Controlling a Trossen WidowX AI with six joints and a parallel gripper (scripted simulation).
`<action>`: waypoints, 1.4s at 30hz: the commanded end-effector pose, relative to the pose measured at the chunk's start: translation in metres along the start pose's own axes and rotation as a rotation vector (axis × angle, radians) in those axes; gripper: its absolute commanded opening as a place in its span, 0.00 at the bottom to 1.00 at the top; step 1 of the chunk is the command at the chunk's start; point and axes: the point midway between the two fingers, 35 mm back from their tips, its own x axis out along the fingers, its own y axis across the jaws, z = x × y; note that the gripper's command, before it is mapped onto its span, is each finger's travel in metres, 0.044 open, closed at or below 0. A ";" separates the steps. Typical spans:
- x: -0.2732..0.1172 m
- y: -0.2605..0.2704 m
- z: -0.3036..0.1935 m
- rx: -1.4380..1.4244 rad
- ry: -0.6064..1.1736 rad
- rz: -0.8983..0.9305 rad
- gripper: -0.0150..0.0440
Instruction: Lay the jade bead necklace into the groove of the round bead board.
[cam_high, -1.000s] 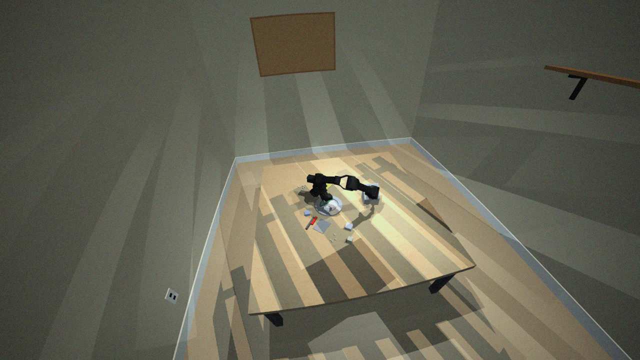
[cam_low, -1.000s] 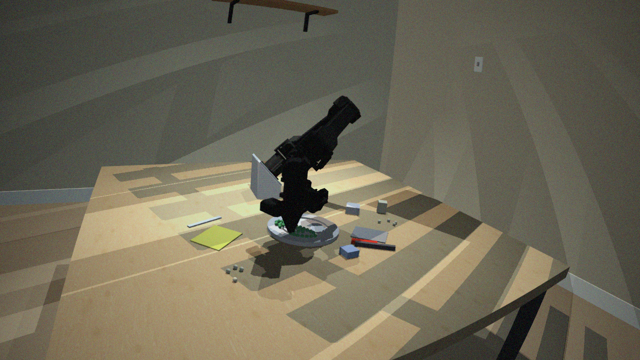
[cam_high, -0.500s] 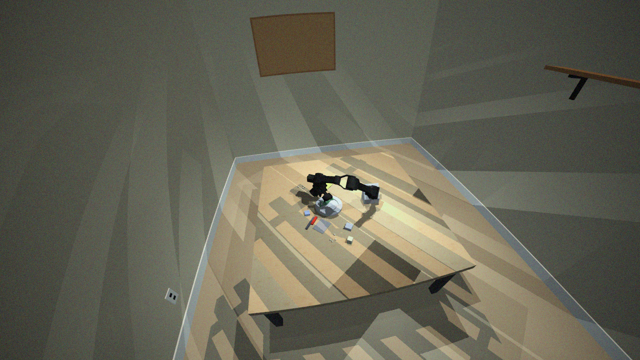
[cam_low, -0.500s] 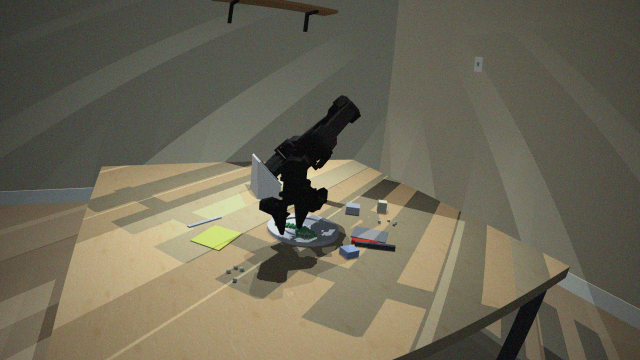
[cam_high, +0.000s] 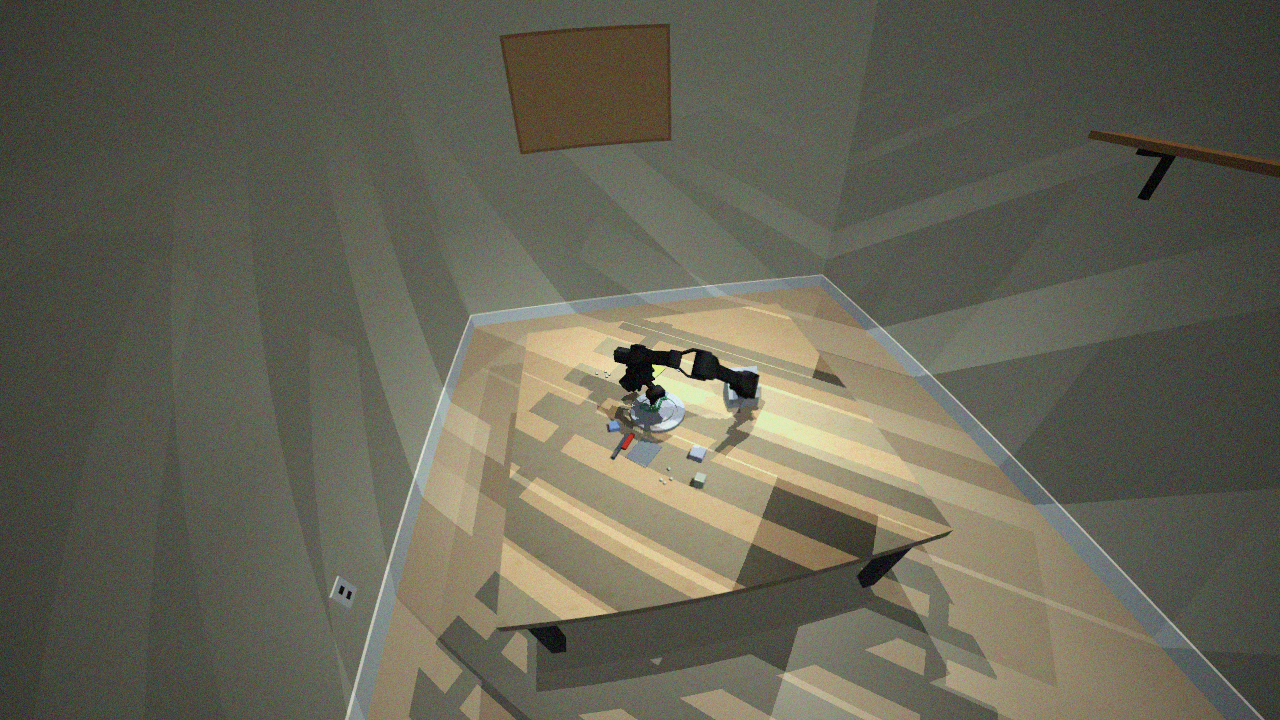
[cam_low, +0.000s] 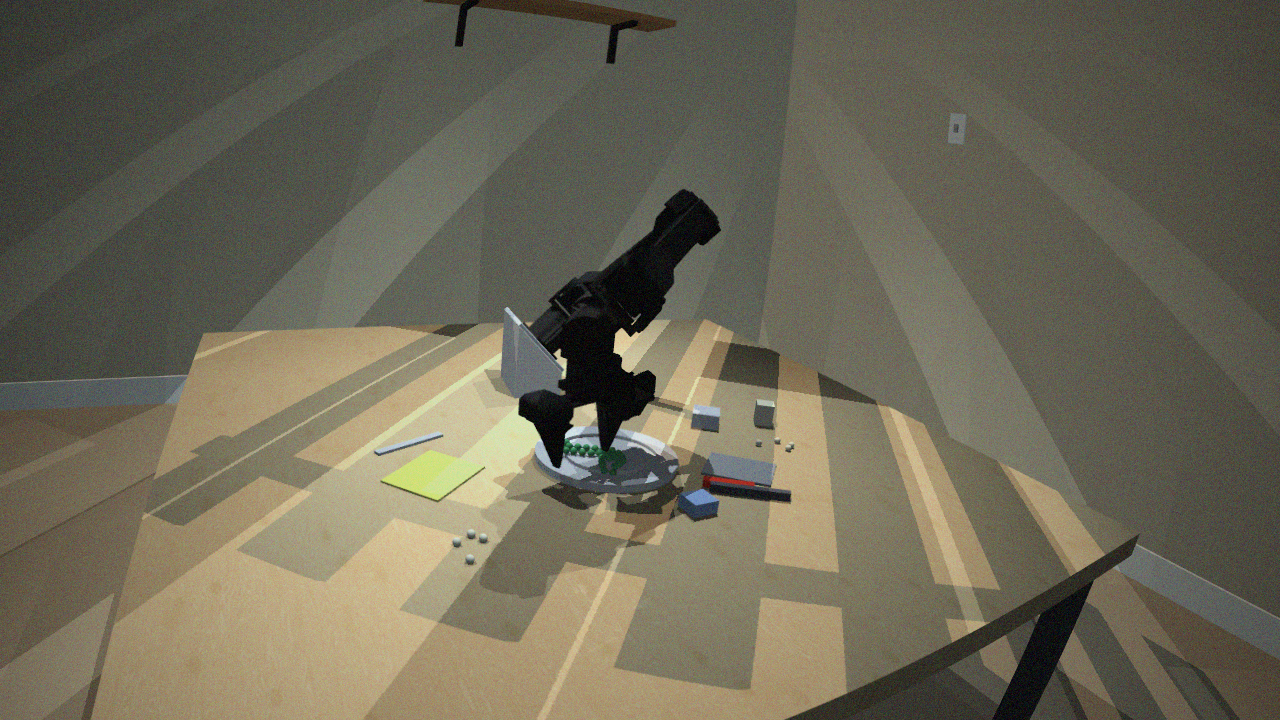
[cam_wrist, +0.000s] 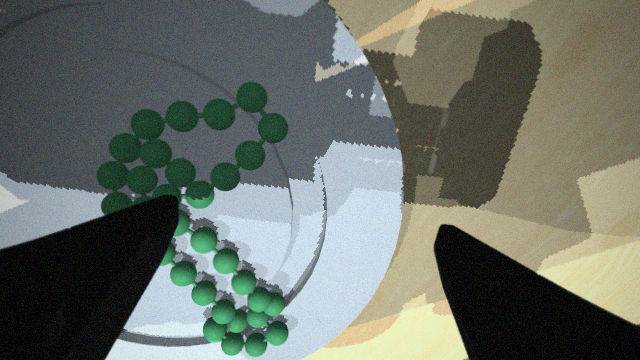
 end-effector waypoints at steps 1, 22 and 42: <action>0.000 0.000 0.000 -0.003 0.001 -0.001 1.00; 0.000 0.000 0.000 -0.003 0.001 -0.001 1.00; -0.028 0.045 0.029 1.317 0.001 0.000 0.46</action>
